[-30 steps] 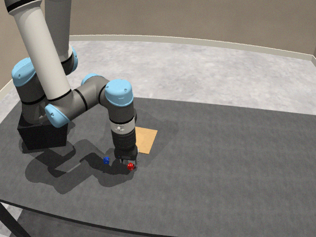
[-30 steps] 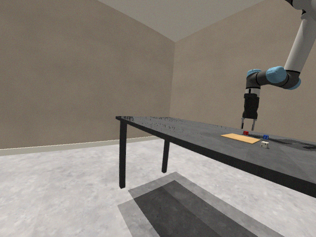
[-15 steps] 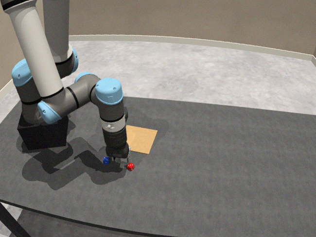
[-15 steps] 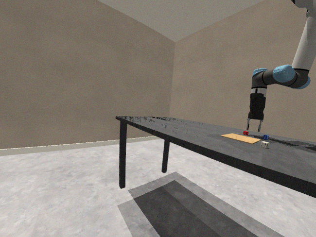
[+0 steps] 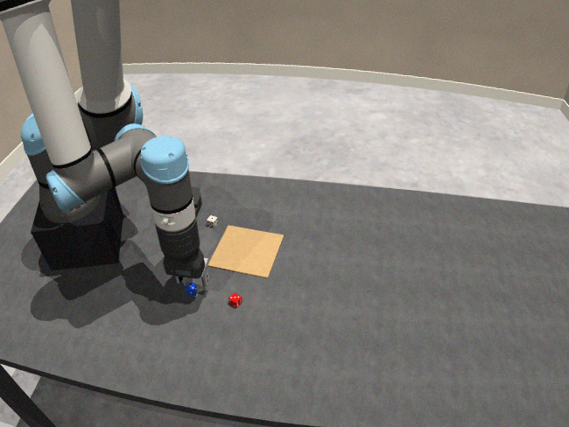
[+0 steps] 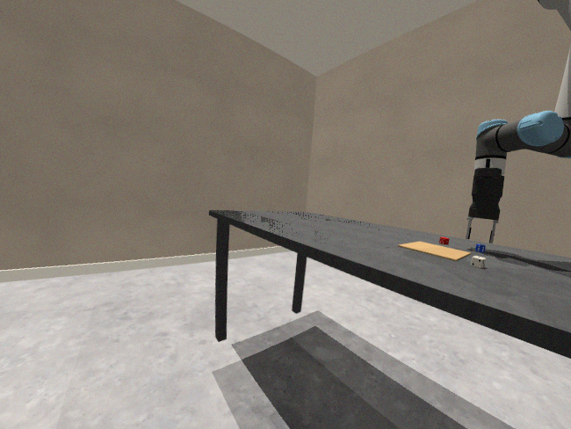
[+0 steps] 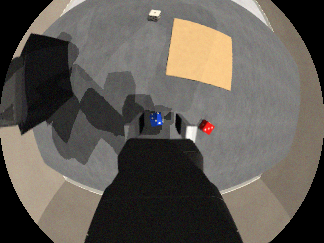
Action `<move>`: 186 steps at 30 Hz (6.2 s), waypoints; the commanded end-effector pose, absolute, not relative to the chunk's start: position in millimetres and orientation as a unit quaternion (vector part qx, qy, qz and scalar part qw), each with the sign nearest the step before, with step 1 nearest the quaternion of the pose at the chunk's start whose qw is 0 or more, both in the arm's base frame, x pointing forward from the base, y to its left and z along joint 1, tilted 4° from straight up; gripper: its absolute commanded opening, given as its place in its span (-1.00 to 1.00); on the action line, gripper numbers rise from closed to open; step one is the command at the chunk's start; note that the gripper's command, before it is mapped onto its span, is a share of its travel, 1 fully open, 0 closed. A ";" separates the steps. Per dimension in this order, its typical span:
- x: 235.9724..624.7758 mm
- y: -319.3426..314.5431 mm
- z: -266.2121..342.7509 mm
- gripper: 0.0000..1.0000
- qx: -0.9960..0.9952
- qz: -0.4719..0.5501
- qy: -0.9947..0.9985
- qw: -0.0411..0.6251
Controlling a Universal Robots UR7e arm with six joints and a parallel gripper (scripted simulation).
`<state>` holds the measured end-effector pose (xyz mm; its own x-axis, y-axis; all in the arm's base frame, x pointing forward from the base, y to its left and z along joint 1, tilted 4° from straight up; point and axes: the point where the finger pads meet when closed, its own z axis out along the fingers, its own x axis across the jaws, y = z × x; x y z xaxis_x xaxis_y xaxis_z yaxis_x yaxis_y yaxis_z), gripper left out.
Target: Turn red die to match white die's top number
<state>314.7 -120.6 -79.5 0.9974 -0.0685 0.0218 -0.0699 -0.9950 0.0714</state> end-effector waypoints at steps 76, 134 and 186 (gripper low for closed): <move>306.1 -65.2 -82.8 1.00 0.999 0.011 -0.034 0.037; 310.1 100.3 -95.1 1.00 0.999 0.011 -0.034 0.037; 310.1 101.3 -94.4 1.00 0.999 0.011 -0.034 0.037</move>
